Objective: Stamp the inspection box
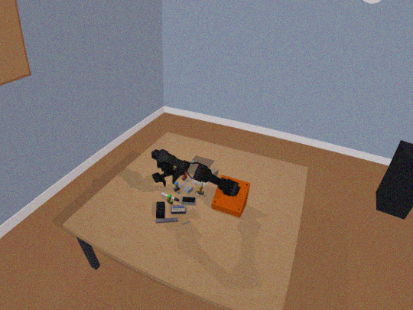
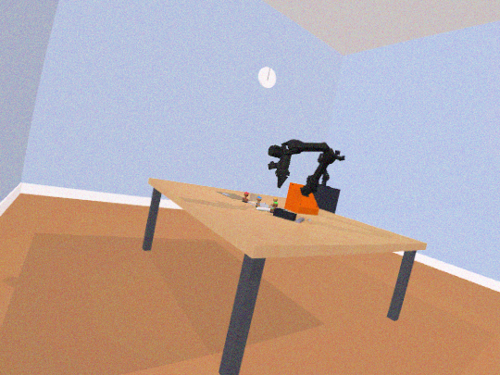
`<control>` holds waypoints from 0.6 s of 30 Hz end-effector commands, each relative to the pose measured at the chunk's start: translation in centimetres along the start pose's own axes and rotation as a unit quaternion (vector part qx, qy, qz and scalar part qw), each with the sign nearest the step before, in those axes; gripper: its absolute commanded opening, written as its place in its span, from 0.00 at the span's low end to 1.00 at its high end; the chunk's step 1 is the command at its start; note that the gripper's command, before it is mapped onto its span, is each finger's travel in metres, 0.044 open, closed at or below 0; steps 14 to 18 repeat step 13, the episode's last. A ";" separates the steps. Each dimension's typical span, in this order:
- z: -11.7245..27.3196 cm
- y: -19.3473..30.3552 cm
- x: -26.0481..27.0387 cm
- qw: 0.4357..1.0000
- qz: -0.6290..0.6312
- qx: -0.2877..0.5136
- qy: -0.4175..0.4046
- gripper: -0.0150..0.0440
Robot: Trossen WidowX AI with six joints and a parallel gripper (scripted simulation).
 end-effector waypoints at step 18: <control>0.0 0.0 0.0 1.000 0.000 0.000 0.000 0.68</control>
Point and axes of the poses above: the point midway between the two fingers, 35 mm back from their tips, its own z axis back along the fingers, its own x axis across the jaws, y = z × x, the point moved 10 cm from there along z, back along the fingers, and after that the axes turned 9 degrees about -z, right-handed, at the moved point
